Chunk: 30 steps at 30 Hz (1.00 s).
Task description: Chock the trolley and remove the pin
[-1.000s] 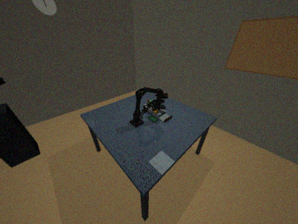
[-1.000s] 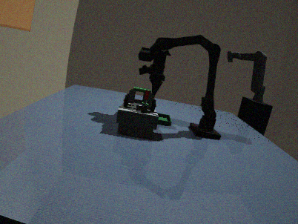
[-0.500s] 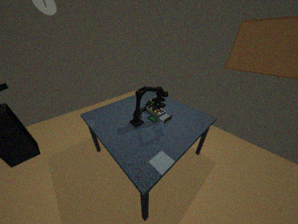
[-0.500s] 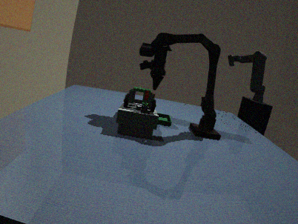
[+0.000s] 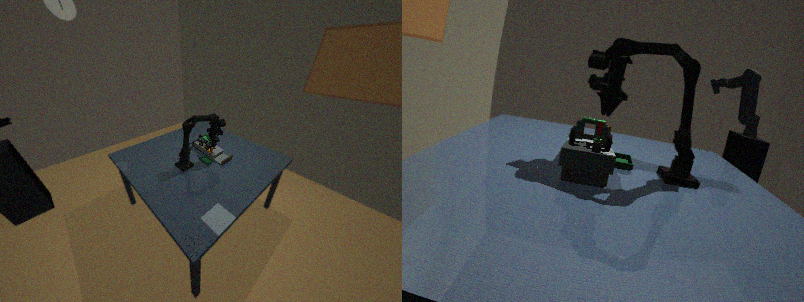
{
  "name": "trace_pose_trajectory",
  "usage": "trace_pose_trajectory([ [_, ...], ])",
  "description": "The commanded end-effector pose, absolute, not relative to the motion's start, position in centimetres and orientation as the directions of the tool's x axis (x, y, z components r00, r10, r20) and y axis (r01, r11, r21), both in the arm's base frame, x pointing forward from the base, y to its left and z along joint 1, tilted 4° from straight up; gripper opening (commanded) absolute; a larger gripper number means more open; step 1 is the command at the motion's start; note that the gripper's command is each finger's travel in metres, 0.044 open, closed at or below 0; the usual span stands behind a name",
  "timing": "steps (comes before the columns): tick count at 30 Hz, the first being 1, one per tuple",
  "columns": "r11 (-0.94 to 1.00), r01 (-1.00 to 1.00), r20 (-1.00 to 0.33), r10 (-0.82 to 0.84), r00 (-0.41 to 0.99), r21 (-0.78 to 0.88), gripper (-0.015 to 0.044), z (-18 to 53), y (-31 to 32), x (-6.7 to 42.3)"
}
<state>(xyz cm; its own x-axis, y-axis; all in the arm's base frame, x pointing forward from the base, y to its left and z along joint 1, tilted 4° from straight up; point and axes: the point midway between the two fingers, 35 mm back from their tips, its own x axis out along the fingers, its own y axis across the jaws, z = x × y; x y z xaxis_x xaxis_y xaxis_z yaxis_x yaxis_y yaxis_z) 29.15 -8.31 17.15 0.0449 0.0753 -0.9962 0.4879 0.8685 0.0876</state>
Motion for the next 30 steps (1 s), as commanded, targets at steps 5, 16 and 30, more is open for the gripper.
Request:
trace_pose_trajectory([
  [5,0.688,0.716,-0.991,0.124,0.047,0.12,0.019,17.8,-4.3,30.6],
  [16,0.371,0.923,-0.982,0.187,0.031,0.1,0.019,18.5,1.3,31.7],
  [30,-0.035,0.999,-0.967,0.255,-0.011,-0.021,0.019,19.3,8.0,31.7],
])
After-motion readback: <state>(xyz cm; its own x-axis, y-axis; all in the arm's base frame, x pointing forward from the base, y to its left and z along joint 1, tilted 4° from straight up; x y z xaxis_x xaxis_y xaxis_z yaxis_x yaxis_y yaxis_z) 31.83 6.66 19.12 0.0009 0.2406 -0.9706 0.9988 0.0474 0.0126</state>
